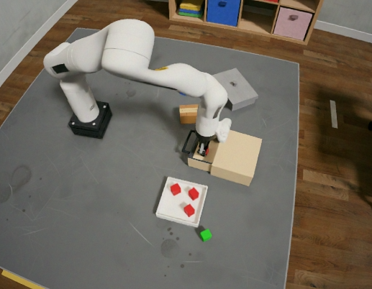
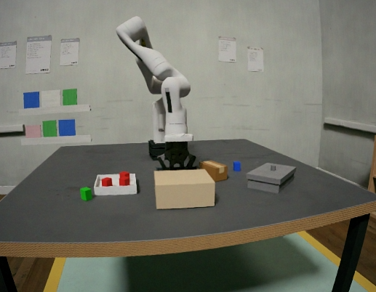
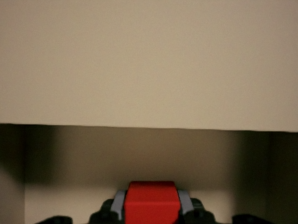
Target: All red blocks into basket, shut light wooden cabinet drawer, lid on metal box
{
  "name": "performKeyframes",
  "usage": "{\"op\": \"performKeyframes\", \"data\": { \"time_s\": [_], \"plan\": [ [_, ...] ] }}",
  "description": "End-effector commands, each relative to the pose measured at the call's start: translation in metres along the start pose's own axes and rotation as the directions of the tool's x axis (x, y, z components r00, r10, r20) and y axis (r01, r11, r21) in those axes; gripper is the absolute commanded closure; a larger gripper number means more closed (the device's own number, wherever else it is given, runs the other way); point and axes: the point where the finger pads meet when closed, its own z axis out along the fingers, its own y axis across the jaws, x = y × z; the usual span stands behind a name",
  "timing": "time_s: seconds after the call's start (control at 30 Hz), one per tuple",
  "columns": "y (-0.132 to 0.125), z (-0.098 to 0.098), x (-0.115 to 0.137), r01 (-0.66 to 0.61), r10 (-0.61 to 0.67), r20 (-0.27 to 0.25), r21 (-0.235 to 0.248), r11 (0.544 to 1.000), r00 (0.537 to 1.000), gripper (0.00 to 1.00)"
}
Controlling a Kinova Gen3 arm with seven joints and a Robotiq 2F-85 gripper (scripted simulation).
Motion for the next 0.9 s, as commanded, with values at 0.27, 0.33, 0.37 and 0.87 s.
{"op": "performKeyframes", "data": {
  "time_s": [0.27, 0.33, 0.37, 0.87],
  "plan": [
    [0.000, -0.007, 0.001, 0.000, 0.000, -0.002, 0.000, 1.000, 1.000, 0.90],
    [0.000, -0.011, 0.001, 0.000, 0.000, -0.002, 0.000, 1.000, 1.000, 0.90],
    [0.000, -0.013, 0.001, 0.000, 0.000, -0.002, 0.000, 1.000, 1.000, 0.90],
    [0.000, -0.063, 0.001, 0.000, 0.000, -0.002, 0.000, 1.000, 1.000, 0.90]
  ]
}}
